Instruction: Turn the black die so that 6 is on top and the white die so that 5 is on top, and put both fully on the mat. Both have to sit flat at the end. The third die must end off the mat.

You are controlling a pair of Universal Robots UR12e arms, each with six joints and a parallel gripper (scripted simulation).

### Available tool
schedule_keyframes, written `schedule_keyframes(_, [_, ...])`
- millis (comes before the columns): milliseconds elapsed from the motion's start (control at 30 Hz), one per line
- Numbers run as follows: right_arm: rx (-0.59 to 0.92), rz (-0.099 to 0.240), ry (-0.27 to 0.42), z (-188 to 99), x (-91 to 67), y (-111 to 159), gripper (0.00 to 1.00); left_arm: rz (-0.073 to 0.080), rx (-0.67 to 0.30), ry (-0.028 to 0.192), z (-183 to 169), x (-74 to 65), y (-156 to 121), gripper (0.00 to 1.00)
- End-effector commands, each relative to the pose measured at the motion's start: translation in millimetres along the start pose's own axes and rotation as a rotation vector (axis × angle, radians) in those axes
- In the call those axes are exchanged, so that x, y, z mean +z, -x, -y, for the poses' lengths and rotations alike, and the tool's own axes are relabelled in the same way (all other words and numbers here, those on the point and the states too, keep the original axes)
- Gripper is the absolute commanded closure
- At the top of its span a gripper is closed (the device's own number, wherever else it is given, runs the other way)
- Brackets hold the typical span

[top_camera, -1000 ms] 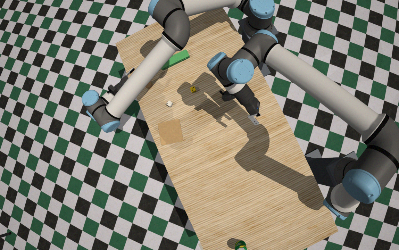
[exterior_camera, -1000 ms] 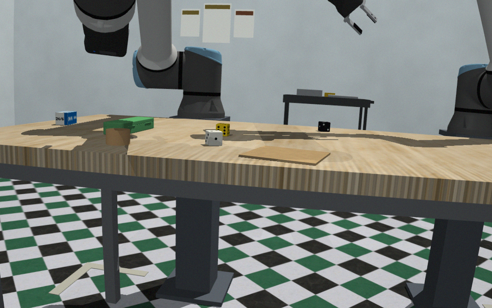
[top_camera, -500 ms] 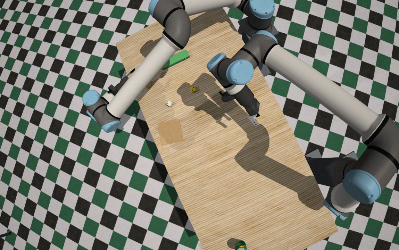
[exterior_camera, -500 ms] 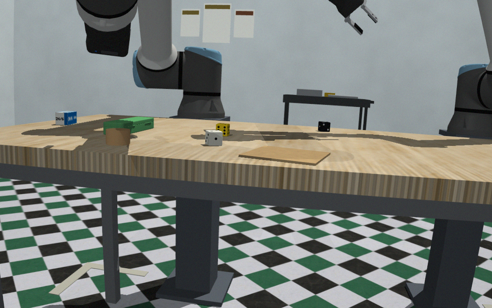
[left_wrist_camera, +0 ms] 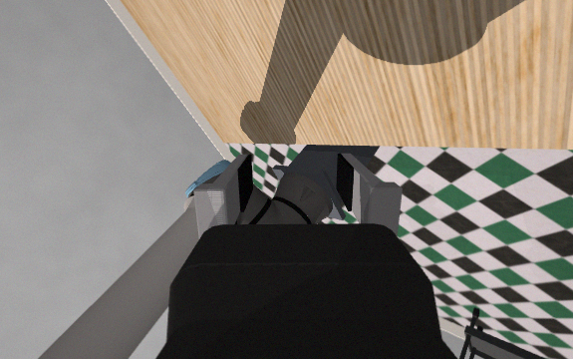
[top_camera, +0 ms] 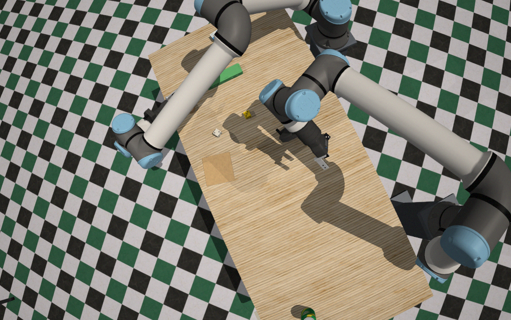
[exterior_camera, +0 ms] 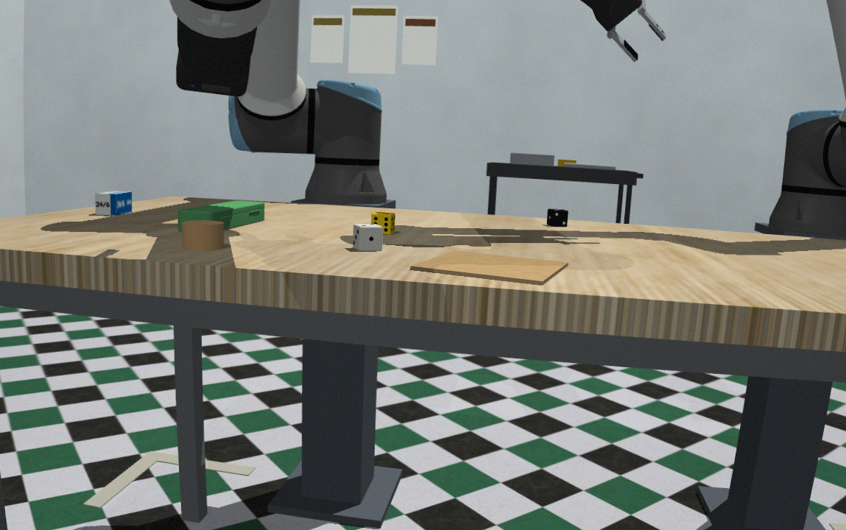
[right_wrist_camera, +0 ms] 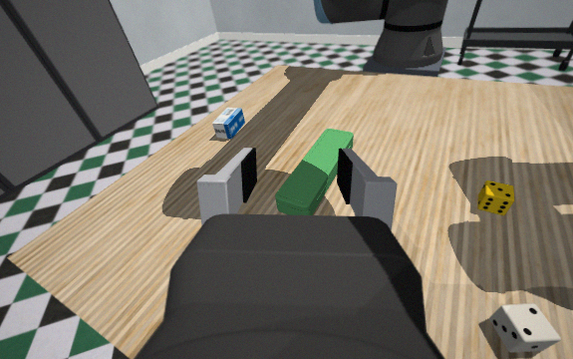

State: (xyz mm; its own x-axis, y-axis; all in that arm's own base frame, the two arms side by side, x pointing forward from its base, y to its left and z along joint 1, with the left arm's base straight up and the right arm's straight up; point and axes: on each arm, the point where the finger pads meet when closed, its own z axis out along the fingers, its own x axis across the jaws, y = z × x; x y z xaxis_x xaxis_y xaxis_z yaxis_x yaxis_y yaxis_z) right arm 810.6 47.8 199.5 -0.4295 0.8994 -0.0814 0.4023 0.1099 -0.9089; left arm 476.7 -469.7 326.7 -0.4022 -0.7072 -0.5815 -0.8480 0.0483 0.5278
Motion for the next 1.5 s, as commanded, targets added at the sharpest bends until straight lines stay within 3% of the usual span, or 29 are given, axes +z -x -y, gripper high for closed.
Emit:
schedule_keyframes(0, [-0.01,0.01,0.094,1,4.4,-23,0.0,-0.037,-0.077,0.014,19,10.3,23,0.0])
schedule_keyframes(100, [-0.019,0.016,0.152,2,8.3,-38,0.0,-0.062,-0.132,0.026,31,18.8,39,0.0])
schedule_keyframes(167, [-0.019,0.016,0.152,2,8.3,-38,0.0,-0.062,-0.132,0.026,31,18.8,39,0.0])
schedule_keyframes(433, [-0.049,0.033,0.307,5,21.0,-77,0.0,-0.143,-0.325,0.073,71,52.2,94,0.0])
schedule_keyframes(667, [-0.077,0.046,0.427,8,33.1,-106,0.0,-0.229,-0.549,0.137,108,97.5,159,0.0])
schedule_keyframes(733, [-0.077,0.046,0.427,8,33.1,-106,0.0,-0.229,-0.549,0.137,108,97.5,159,0.0])
schedule_keyframes(900, [-0.107,0.057,0.532,12,45.7,-130,0.0,-0.294,-0.74,0.199,132,140.8,213,0.0])
schedule_keyframes(1067, [-0.133,0.066,0.617,16,57.0,-149,0.0,-0.358,-0.953,0.276,151,193.6,270,0.0])
schedule_keyframes(1233, [-0.161,0.075,0.702,20,69.4,-168,0.0,-0.409,-1.148,0.354,160,247.0,322,0.0])
schedule_keyframes(1300, [-0.161,0.075,0.702,20,69.4,-168,0.0,-0.409,-1.148,0.354,160,247.0,322,0.0])
schedule_keyframes(1467, [-0.198,0.086,0.806,26,86.2,-189,0.0,-0.461,-1.386,0.459,161,314.1,379,0.0])
